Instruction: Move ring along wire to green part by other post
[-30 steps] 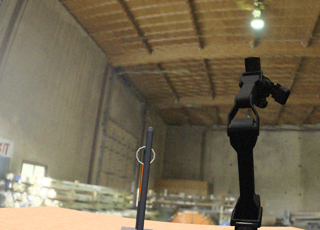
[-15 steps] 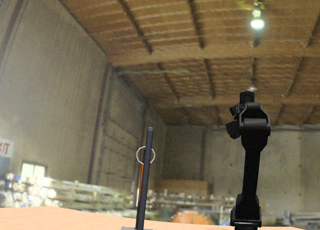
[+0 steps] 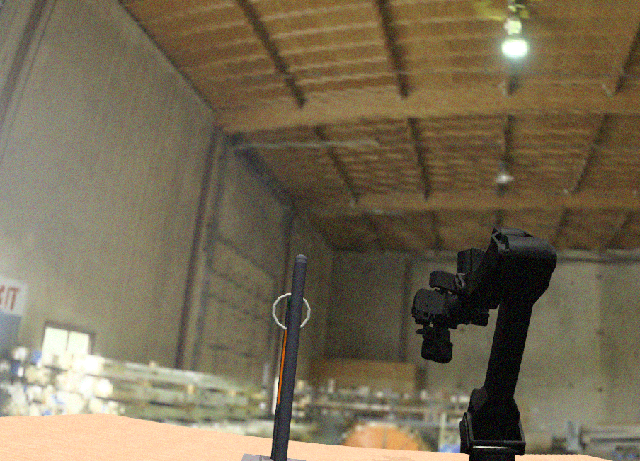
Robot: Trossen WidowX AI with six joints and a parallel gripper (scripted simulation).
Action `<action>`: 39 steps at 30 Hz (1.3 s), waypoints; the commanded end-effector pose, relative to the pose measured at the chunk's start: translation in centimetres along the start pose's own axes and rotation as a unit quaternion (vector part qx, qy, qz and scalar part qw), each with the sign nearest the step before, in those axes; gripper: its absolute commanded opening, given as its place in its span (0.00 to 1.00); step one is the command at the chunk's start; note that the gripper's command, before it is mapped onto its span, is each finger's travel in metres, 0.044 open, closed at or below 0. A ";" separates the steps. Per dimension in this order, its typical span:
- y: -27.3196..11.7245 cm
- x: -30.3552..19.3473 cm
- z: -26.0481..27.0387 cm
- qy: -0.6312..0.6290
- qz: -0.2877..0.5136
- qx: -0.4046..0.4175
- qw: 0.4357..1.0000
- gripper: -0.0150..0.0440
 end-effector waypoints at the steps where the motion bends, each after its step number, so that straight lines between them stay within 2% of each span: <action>1: 1.1 2.8 4.0 0.097 -0.094 0.027 0.991 0.53; 6: 1.3 6.4 8.6 0.209 -0.195 0.074 0.955 0.53; 11: 0.2 9.9 12.9 0.313 -0.284 0.144 0.895 0.53; 21: -6.0 15.9 20.4 0.474 -0.401 0.331 0.710 0.53; 29: -9.3 16.3 21.9 0.497 -0.415 0.389 0.655 0.53; 39: -9.1 16.8 21.5 0.494 -0.418 0.390 0.655 0.53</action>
Point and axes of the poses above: the point midway between the two fingers, 35 mm back from their tips, its own y axis out along the fingers, its own z axis across the jaws, x = y × z, the point moved 6 cm from there along -y, back along the fingers, and after that the axes turned 8 degrees about -y, right-handed, at the moved point
